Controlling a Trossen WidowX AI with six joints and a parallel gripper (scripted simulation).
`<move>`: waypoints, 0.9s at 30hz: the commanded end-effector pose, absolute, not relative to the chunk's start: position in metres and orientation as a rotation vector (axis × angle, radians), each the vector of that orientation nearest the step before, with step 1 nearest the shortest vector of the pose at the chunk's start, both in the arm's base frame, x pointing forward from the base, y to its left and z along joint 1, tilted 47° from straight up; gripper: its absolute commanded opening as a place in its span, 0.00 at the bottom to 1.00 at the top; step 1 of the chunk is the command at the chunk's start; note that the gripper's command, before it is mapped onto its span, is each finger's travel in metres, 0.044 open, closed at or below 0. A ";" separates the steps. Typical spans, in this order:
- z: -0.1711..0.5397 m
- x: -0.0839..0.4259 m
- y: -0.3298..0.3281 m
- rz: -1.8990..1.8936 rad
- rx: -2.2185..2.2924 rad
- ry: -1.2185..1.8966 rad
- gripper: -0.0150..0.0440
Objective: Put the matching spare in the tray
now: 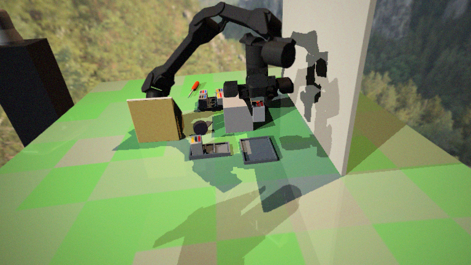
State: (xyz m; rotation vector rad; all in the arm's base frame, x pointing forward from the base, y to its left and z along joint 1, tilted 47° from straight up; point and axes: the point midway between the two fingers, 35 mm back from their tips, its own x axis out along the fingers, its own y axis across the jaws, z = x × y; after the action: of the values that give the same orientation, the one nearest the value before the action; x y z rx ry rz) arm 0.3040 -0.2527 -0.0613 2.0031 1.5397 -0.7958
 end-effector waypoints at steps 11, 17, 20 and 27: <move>-0.069 0.308 -0.246 -0.794 2.011 1.533 0.25; -0.072 0.309 -0.243 -0.793 2.010 1.534 0.25; -0.074 0.309 -0.241 -0.793 2.009 1.534 0.25; -0.078 0.311 -0.238 -0.792 2.008 1.534 0.25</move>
State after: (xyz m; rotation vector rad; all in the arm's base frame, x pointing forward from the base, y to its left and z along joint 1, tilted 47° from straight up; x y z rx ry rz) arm 0.3096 -0.2391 -0.0765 1.9988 1.5407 -0.7921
